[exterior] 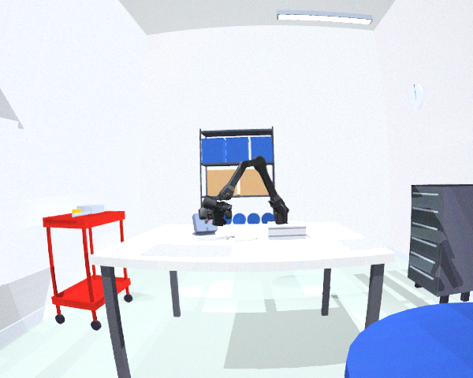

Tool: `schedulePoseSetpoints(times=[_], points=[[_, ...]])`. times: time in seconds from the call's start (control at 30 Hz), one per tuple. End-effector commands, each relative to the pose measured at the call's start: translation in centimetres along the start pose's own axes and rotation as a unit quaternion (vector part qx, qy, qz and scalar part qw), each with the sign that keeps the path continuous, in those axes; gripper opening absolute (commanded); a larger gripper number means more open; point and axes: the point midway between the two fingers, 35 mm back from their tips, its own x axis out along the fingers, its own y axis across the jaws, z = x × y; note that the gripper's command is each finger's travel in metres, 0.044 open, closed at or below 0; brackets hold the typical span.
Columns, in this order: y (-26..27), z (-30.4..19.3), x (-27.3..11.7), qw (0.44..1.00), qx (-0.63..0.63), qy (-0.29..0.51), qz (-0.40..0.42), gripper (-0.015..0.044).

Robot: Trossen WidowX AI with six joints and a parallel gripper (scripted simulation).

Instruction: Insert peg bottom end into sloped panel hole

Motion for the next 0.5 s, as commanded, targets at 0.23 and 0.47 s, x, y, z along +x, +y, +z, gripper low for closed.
schedulePoseSetpoints(times=[0.23, 0.47], points=[[0.2, 0.0, 0.8, 1.0, -0.011, 0.012, 0.004, 0.0], [0.1, 0.0, 1.6, 1.0, -0.013, 0.013, 0.0, 0.0]])
